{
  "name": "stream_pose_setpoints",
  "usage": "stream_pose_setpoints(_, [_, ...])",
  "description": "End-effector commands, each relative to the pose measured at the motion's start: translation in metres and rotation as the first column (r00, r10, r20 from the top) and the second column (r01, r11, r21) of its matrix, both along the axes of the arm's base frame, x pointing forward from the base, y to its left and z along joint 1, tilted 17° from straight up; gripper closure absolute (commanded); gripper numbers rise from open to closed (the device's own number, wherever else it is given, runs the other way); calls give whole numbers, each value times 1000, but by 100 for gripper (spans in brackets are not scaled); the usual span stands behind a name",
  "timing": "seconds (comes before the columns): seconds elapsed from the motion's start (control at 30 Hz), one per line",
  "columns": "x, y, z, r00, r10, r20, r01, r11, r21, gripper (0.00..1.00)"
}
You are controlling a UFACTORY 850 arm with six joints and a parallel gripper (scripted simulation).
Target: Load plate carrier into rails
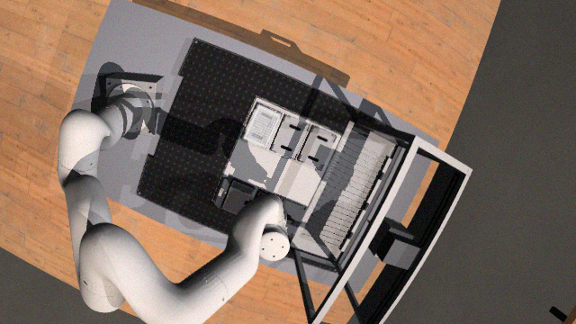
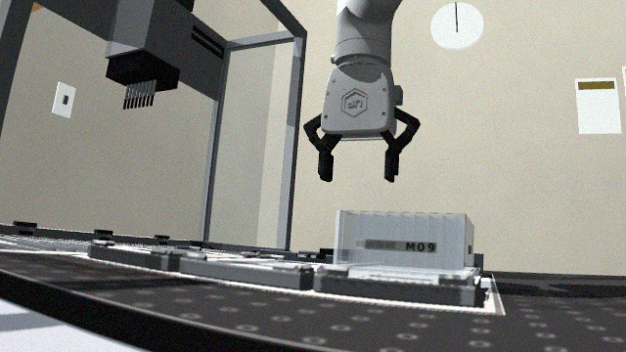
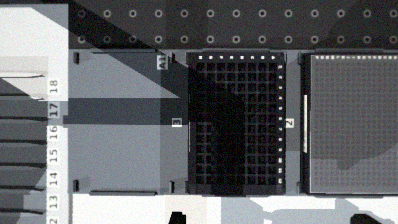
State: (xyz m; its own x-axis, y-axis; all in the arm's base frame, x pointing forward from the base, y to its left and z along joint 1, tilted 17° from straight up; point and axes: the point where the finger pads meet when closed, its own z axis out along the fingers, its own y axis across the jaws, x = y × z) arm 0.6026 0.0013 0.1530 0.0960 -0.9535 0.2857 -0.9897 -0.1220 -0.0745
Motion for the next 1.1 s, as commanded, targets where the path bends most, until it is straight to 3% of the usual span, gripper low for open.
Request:
stream_pose_setpoints(0.0, [3, -12, 5, 1000, 2, 2, -2, 1000, 2, 0])
stream_pose_setpoints(1.07, [17, -151, 46, 1000, 2, 2, -2, 1000, 1, 0])
